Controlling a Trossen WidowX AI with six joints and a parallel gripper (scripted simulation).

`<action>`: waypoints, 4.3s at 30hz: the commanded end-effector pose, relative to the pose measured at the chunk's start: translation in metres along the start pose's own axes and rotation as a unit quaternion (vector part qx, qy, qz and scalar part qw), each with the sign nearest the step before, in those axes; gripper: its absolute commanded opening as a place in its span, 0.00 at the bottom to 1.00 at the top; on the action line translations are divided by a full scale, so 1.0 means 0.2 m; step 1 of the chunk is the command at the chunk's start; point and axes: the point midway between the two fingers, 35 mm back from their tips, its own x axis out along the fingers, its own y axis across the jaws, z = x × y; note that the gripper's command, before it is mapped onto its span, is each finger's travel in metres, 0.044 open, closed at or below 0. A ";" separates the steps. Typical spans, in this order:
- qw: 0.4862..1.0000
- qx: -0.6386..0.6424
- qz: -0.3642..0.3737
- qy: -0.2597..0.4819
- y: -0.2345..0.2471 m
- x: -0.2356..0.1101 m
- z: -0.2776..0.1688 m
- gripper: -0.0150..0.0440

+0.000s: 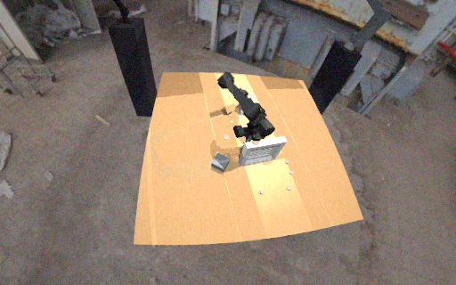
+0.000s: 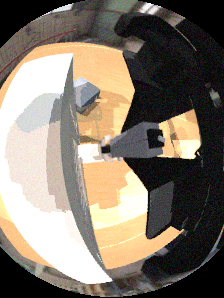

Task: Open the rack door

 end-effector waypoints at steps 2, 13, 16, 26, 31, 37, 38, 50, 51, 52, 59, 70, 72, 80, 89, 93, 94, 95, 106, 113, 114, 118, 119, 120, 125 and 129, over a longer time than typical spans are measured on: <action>1.000 -0.003 -0.001 0.000 0.00 0.00 0.00 0.31; 0.991 0.131 -0.001 0.000 0.00 0.00 0.00 0.29; 0.979 0.204 -0.001 0.000 0.00 0.00 0.00 0.29; 0.900 0.437 -0.001 0.000 0.00 0.00 0.00 0.29; 0.839 0.544 -0.001 0.000 0.00 0.00 0.00 0.29; 0.750 0.662 -0.001 -0.001 0.00 0.00 0.00 0.29; 0.733 0.680 -0.001 -0.001 0.00 0.00 0.00 0.29; 0.576 0.817 -0.001 -0.001 0.00 0.00 0.00 0.29; 0.576 0.817 -0.001 -0.001 0.00 0.00 0.00 0.29; 0.576 0.817 -0.001 -0.001 0.00 0.00 0.00 0.29; 0.576 0.817 -0.001 -0.001 0.00 0.00 0.00 0.29; 0.576 0.817 -0.001 -0.001 0.00 0.00 0.00 0.47; 0.576 0.817 -0.001 -0.001 0.00 0.00 0.00 0.56; 0.606 0.795 -0.001 -0.001 0.00 0.00 0.00 0.75; 0.767 0.642 -0.001 -0.001 0.00 0.00 0.00 0.75; 0.827 0.563 -0.001 0.000 0.00 0.00 0.00 0.75; 0.840 0.542 -0.001 0.000 0.00 0.00 0.00 0.75; 0.853 0.521 -0.001 0.000 0.00 0.00 0.00 0.75; 0.962 0.272 -0.001 0.000 0.00 0.00 0.00 0.75; 0.995 0.102 -0.001 0.000 0.00 0.00 0.00 0.75; 0.997 0.078 -0.001 0.000 0.00 0.00 0.00 0.75; 1.000 -0.021 -0.001 0.000 0.00 0.00 0.00 0.75; 0.999 -0.046 -0.001 0.000 0.00 0.00 0.00 0.75; 0.997 -0.071 -0.001 0.000 0.00 0.00 0.00 0.75; 0.981 -0.194 -0.001 0.000 0.00 0.00 0.00 0.75; 0.957 -0.290 -0.001 0.000 0.00 0.00 0.00 0.75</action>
